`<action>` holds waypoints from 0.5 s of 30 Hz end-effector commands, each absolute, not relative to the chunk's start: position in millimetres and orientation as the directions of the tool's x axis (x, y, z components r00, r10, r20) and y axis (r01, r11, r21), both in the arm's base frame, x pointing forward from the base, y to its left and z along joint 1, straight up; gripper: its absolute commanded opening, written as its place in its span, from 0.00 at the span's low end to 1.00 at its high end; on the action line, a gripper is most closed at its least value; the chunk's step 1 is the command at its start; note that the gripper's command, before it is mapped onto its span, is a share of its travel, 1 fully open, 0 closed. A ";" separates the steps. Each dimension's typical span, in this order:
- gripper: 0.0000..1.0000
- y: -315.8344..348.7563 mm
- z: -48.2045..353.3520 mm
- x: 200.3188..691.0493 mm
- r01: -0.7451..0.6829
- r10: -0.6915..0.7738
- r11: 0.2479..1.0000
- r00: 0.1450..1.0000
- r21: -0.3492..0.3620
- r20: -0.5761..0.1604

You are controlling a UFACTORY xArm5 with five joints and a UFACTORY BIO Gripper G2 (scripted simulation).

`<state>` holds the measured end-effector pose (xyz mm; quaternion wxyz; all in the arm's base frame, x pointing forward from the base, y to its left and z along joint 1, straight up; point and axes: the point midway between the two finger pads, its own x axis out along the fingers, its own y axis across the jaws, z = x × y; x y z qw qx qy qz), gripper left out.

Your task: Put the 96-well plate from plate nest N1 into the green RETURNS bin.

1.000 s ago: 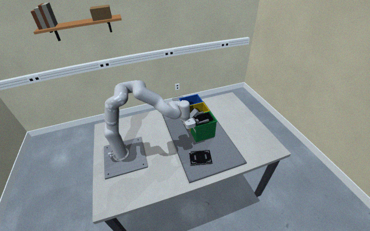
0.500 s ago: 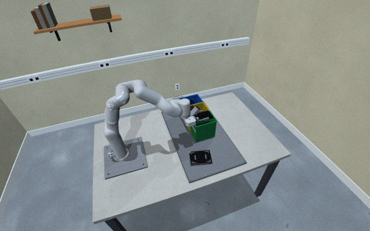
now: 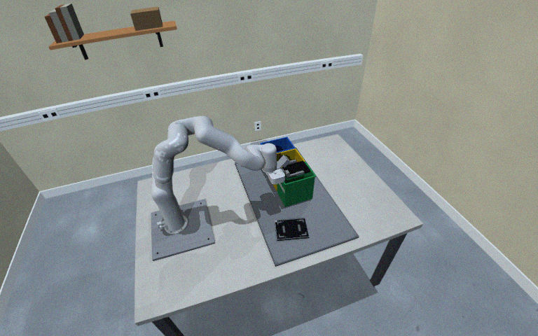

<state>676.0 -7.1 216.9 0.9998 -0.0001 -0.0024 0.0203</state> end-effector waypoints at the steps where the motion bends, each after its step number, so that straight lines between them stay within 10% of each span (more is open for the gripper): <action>1: 0.00 -7.2 219.9 677.0 -0.041 0.041 0.999 0.999 -0.004 0.010; 15: 0.00 -7.7 214.9 676.7 -0.041 0.041 0.999 0.999 -0.004 0.010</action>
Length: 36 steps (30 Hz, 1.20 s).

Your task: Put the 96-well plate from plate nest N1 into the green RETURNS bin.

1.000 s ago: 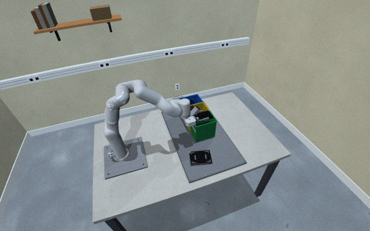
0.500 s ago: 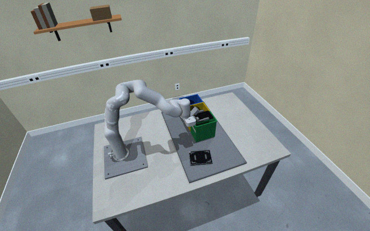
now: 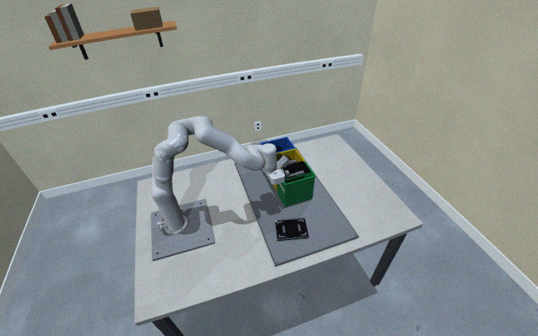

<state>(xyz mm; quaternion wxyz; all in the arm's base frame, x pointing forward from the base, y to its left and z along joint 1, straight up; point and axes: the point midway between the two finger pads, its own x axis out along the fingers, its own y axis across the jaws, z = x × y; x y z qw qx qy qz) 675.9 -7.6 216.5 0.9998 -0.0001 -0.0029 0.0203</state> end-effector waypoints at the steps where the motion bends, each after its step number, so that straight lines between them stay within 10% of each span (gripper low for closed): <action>1: 0.00 -7.7 214.9 676.7 -0.041 0.041 0.999 0.999 -0.004 0.010; 36: 0.00 -8.0 187.0 676.9 -0.041 0.041 0.999 0.999 -0.004 0.010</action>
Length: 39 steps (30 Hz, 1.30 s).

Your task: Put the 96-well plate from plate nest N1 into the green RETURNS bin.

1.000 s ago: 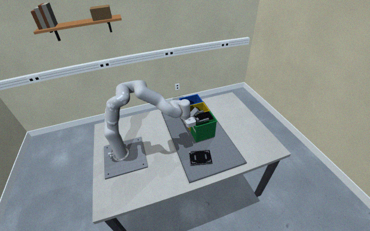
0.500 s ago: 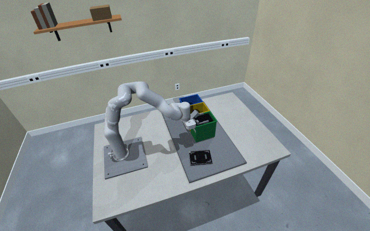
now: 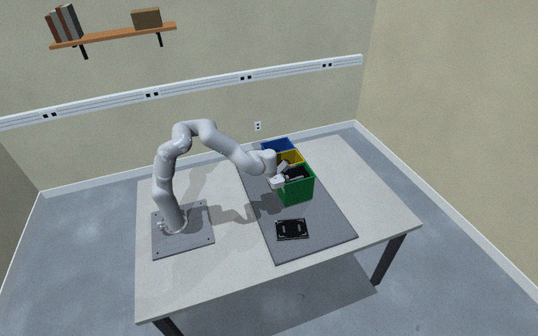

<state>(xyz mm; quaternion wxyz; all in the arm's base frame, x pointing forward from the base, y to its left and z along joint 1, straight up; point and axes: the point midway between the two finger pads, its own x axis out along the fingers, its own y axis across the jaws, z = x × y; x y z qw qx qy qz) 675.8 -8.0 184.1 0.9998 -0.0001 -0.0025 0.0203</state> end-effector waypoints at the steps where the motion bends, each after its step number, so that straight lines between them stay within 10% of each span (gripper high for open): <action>1: 0.00 -8.0 187.0 676.9 -0.041 0.041 0.999 0.999 -0.004 0.010; 5: 0.00 -8.0 187.0 676.9 -0.041 0.041 0.999 0.999 -0.004 0.010; 6: 0.18 -8.0 187.0 676.9 -0.041 0.041 0.999 0.999 -0.004 0.010; 39: 0.18 -8.0 187.0 676.9 -0.041 0.041 0.999 0.999 -0.004 0.010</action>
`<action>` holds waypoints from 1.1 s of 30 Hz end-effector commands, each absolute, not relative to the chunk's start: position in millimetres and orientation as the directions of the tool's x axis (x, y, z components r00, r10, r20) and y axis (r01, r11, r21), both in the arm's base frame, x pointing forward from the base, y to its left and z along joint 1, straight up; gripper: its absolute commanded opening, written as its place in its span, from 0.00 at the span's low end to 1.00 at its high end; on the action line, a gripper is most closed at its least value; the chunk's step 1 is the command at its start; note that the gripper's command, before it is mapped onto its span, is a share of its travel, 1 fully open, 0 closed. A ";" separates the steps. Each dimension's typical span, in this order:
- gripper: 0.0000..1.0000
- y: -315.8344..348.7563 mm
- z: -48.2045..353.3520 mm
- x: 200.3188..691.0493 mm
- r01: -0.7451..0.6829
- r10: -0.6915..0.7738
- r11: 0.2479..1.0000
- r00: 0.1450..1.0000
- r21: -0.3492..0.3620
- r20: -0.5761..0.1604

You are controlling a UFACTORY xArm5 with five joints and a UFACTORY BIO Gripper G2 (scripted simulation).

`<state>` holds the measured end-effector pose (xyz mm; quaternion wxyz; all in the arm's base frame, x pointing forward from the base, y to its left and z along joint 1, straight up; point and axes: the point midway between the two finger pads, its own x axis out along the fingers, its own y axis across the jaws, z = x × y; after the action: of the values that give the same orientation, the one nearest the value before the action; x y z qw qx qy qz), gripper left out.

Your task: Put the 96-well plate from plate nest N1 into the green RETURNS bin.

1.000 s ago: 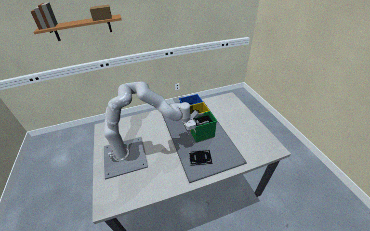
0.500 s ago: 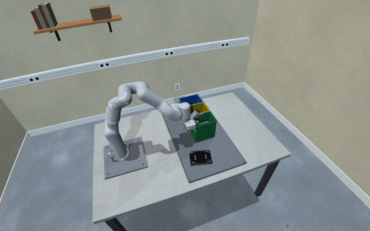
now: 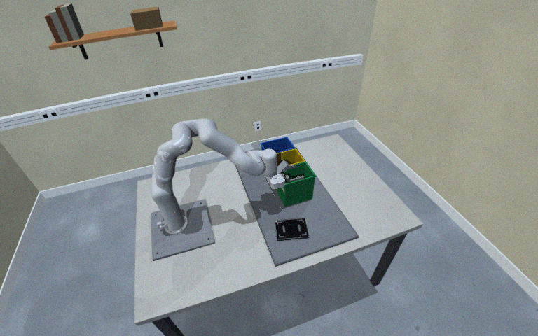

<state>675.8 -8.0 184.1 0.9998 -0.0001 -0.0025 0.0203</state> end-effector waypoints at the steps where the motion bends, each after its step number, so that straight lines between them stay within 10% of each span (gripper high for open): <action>1: 0.18 -8.0 187.0 676.9 -0.041 0.041 0.999 0.999 -0.004 0.010; 33: 0.18 -7.9 219.9 676.6 -0.041 0.041 0.999 0.999 -0.004 0.010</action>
<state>675.5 -7.9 216.5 0.9998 -0.0001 -0.0023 0.0203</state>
